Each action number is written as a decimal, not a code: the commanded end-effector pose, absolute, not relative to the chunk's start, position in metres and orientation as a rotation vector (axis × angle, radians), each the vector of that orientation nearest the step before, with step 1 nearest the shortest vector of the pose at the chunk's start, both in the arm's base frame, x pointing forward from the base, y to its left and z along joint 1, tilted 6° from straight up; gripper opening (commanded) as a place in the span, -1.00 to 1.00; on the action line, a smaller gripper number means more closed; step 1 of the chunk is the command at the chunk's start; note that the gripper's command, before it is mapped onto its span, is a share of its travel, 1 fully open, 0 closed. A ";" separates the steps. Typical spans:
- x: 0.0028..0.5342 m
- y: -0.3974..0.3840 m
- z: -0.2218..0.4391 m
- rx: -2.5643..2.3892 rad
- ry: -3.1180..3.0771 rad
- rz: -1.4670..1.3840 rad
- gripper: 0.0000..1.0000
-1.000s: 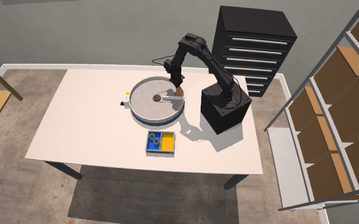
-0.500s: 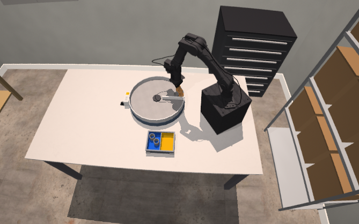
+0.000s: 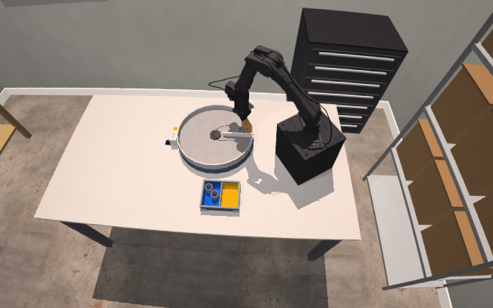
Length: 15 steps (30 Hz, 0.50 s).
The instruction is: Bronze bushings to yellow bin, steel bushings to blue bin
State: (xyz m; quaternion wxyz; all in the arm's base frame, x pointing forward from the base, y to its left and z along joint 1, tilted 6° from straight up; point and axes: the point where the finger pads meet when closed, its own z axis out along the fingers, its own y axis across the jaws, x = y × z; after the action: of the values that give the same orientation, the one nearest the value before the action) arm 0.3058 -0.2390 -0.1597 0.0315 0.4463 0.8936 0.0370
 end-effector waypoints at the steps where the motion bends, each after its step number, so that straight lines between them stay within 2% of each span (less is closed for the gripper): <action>1: 0.313 -0.241 -0.160 1.370 2.746 0.117 -0.72; 15: 0.317 -0.241 -0.157 1.361 2.740 0.113 -0.72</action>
State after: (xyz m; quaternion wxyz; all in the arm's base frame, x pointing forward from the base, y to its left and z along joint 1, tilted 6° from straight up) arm 0.3064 -0.2391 -0.1606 0.0307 0.4468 0.8933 0.0371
